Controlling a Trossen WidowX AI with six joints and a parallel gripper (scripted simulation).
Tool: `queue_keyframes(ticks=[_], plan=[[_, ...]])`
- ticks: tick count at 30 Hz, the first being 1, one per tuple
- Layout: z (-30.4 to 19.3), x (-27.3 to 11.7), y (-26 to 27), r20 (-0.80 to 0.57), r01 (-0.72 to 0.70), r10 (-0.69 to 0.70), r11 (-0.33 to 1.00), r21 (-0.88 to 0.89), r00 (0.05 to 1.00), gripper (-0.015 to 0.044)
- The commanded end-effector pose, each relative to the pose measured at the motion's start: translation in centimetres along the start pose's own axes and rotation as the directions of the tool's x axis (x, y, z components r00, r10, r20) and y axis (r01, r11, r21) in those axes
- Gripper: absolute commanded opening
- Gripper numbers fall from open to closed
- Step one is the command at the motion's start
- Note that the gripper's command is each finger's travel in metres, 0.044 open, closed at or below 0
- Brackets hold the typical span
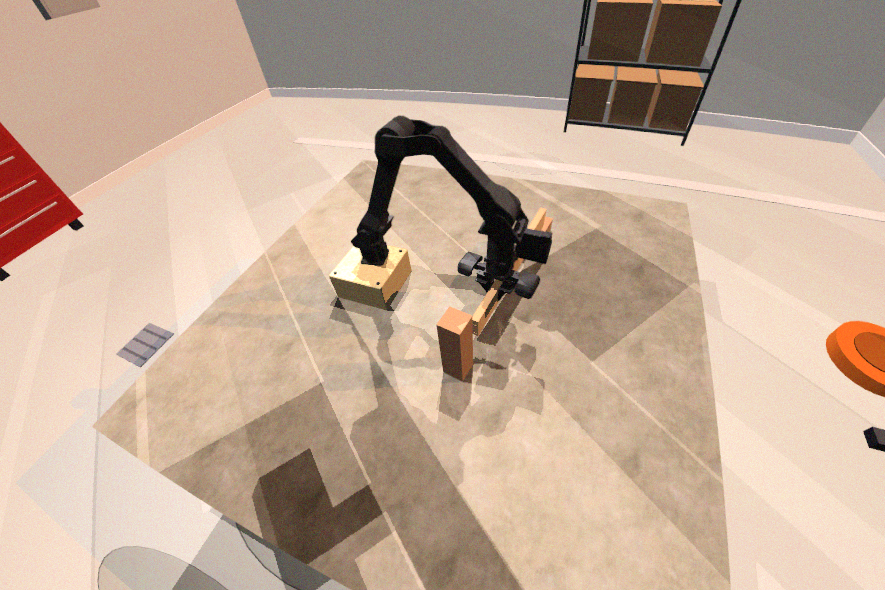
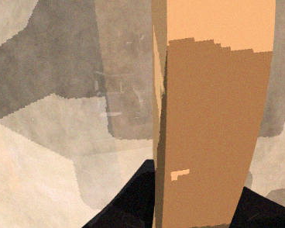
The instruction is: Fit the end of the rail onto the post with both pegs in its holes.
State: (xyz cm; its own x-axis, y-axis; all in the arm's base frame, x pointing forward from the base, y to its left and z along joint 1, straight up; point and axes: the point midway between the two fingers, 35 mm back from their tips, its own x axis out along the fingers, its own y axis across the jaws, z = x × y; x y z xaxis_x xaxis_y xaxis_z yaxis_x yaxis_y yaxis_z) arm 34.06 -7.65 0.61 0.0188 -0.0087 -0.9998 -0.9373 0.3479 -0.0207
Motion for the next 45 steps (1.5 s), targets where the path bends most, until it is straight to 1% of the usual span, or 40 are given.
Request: queue_keyframes(ticks=[1, 24, 45], plan=[[0.1, -0.8, -0.4, 0.009, 0.018, -0.018, 1.000, -0.004, 1.000, 0.0000], [0.1, -1.9, -0.4, 0.009, 0.018, -0.018, 1.000, -0.004, 1.000, 0.0000], [0.1, -1.2, -0.3, 0.009, 0.017, -0.017, 1.000, -0.004, 1.000, 0.0000]])
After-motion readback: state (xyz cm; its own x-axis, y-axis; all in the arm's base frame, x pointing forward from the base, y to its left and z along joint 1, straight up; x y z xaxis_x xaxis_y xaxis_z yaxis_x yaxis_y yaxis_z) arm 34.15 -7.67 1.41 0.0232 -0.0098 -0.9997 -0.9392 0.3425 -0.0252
